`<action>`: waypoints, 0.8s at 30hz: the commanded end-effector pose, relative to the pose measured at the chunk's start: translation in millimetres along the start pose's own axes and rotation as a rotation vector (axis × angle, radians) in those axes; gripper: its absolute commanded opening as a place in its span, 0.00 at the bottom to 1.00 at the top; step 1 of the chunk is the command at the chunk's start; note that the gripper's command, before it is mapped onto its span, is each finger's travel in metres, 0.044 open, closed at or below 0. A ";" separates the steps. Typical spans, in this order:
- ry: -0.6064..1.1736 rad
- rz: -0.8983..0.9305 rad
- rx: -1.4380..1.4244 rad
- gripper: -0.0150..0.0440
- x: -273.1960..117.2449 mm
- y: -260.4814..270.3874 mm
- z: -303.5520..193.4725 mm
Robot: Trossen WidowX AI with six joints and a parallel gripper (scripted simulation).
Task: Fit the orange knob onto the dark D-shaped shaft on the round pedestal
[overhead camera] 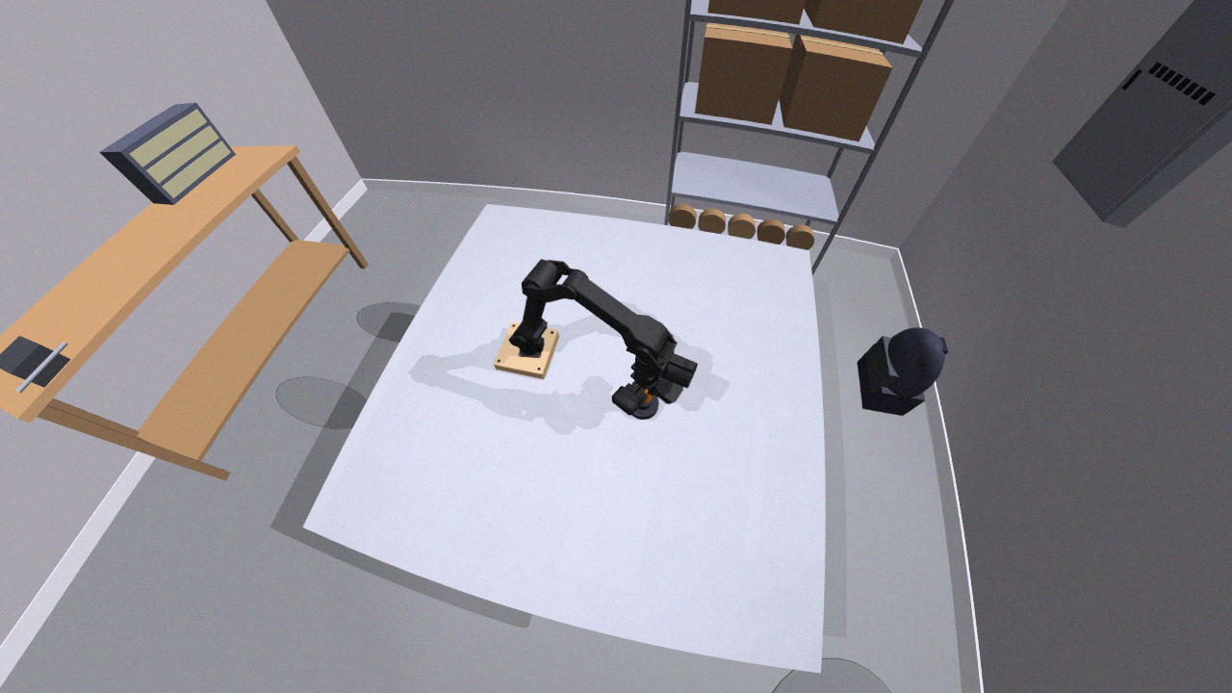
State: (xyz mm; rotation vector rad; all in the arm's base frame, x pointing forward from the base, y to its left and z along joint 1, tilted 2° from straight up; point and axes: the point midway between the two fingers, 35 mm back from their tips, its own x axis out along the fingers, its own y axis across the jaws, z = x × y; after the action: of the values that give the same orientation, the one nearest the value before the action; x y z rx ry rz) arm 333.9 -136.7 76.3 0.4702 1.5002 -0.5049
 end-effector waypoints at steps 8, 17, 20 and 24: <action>-0.004 -0.005 0.058 0.25 -5.0 -0.5 1.5; -0.004 -0.005 0.214 0.25 -1.7 -0.8 0.3; -0.004 -0.005 0.214 0.25 0.0 -0.8 0.7; -0.004 -0.005 0.214 0.25 -0.2 -0.8 1.0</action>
State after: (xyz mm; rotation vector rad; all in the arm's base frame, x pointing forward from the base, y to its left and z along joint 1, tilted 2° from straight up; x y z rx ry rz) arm 334.1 -136.8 76.8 0.6324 1.4534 -0.6648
